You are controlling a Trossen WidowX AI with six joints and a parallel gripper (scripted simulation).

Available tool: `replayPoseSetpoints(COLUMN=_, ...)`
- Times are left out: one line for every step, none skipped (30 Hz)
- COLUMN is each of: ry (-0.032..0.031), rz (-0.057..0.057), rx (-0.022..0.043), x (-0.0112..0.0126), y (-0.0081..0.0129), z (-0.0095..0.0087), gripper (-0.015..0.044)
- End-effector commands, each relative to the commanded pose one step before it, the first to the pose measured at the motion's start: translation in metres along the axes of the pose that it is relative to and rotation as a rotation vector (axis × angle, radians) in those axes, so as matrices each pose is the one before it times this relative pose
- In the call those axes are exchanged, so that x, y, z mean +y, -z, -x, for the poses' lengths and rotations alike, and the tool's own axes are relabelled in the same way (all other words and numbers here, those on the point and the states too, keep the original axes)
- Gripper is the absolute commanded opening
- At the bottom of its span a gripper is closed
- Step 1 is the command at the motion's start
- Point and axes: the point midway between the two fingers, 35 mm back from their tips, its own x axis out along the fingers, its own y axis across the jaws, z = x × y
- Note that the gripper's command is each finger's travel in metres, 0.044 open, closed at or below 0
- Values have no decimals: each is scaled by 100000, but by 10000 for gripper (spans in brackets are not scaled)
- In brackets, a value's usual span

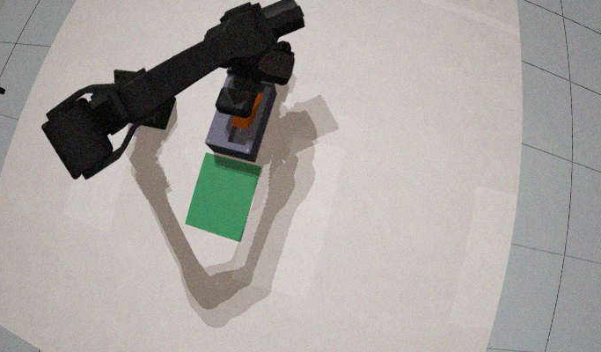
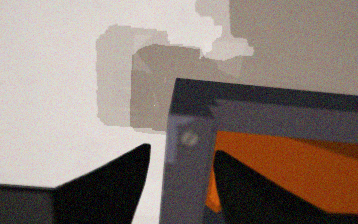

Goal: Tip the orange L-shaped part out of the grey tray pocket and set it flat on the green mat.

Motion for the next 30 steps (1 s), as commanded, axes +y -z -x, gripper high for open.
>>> replayPoseSetpoints(ry=892, rz=562, rx=689, x=-140, y=182, z=-300, gripper=180)
replayPoseSetpoints(ry=0, rz=0, rx=0, x=0, y=0, z=0, gripper=180)
replayPoseSetpoints(ry=-889, rz=-555, rx=-687, x=138, y=-179, z=300, gripper=180)
replayPoseSetpoints(ry=0, rz=0, rx=0, x=0, y=0, z=0, gripper=180)
replayPoseSetpoints(ry=0, rz=0, rx=0, x=0, y=0, z=0, gripper=180)
replayPoseSetpoints(ry=0, rz=0, rx=0, x=0, y=0, z=0, gripper=180)
replayPoseSetpoints(ry=0, rz=0, rx=0, x=0, y=0, z=0, gripper=180)
replayPoseSetpoints(ry=0, rz=0, rx=0, x=0, y=0, z=0, gripper=180)
replayPoseSetpoints(ry=23, rz=25, rx=29, x=46, y=5, z=50, gripper=180)
replayPoseSetpoints(ry=40, rz=42, rx=49, x=79, y=9, z=85, gripper=180)
replayPoseSetpoints(ry=64, rz=61, rx=74, x=118, y=14, z=127, gripper=180)
replayPoseSetpoints(ry=96, rz=84, rx=103, x=165, y=22, z=180, gripper=180)
replayPoseSetpoints(ry=108, rz=85, rx=106, x=170, y=26, z=188, gripper=180)
replayPoseSetpoints(ry=127, rz=91, rx=116, x=186, y=32, z=207, gripper=180)
replayPoseSetpoints(ry=134, rz=86, rx=112, x=180, y=35, z=204, gripper=180)
replayPoseSetpoints(ry=92, rz=54, rx=72, x=116, y=24, z=133, gripper=180)
replayPoseSetpoints(ry=32, rz=18, rx=24, x=39, y=9, z=45, gripper=180)
replayPoseSetpoints(ry=-44, rz=10, rx=-3, x=0, y=-45, z=299, gripper=180)
replayPoseSetpoints(ry=-72, rz=16, rx=-3, x=-5, y=-71, z=527, gripper=180)
replayPoseSetpoints(ry=-94, rz=23, rx=0, x=-21, y=-88, z=791, gripper=180)
replayPoseSetpoints(ry=-105, rz=29, rx=8, x=-56, y=-88, z=1115, gripper=180)
replayPoseSetpoints(ry=-78, rz=27, rx=18, x=-95, y=-49, z=1209, gripper=180)
replayPoseSetpoints(ry=-44, rz=25, rx=29, x=-150, y=1, z=1364, gripper=180)
replayPoseSetpoints(ry=5, rz=21, rx=42, x=-232, y=72, z=1570, gripper=180)
replayPoseSetpoints(ry=57, rz=10, rx=46, x=-272, y=132, z=1455, gripper=180)
replayPoseSetpoints(ry=61, rz=2, rx=31, x=-200, y=115, z=909, gripper=180)
replayPoseSetpoints(ry=25, rz=0, rx=11, x=-72, y=44, z=305, gripper=180)
replayPoseSetpoints(ry=0, rz=0, rx=0, x=0, y=0, z=0, gripper=180)
replayPoseSetpoints(ry=0, rz=0, rx=0, x=0, y=0, z=0, gripper=180)
replayPoseSetpoints(ry=0, rz=0, rx=0, x=0, y=0, z=0, gripper=180)
